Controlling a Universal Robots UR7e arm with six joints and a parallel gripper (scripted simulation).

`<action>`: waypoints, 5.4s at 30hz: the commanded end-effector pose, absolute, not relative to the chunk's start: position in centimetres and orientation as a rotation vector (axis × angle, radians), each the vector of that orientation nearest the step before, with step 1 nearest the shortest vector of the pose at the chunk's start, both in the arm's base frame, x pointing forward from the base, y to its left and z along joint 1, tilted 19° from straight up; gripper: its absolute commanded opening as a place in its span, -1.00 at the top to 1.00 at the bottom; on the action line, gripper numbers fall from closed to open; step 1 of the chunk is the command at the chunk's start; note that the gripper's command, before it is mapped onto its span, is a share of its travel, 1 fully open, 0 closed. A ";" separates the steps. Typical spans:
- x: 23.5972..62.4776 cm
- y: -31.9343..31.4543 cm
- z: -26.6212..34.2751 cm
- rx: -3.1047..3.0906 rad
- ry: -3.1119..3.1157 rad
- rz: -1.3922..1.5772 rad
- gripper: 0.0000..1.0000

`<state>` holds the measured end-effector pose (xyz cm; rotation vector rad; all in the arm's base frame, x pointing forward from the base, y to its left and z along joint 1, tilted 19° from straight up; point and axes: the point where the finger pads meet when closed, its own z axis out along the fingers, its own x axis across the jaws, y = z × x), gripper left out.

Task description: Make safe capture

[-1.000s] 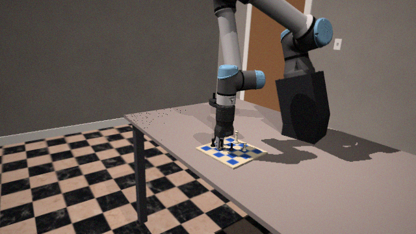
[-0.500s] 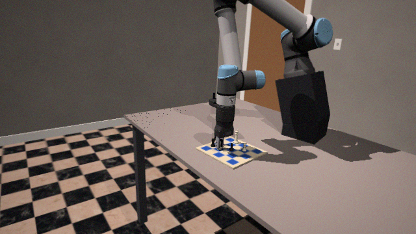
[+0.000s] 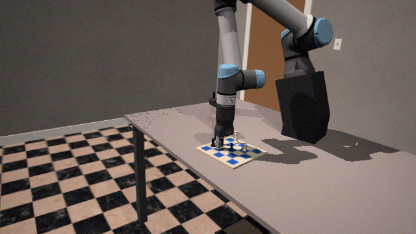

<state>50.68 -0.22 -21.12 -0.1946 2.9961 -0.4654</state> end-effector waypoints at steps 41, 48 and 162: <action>49.8 2.8 -11.8 -0.212 2.994 -0.467 1.00; 53.2 4.1 -11.6 -0.426 2.991 -0.480 1.00; 54.6 1.0 -21.1 -0.426 2.992 -0.480 1.00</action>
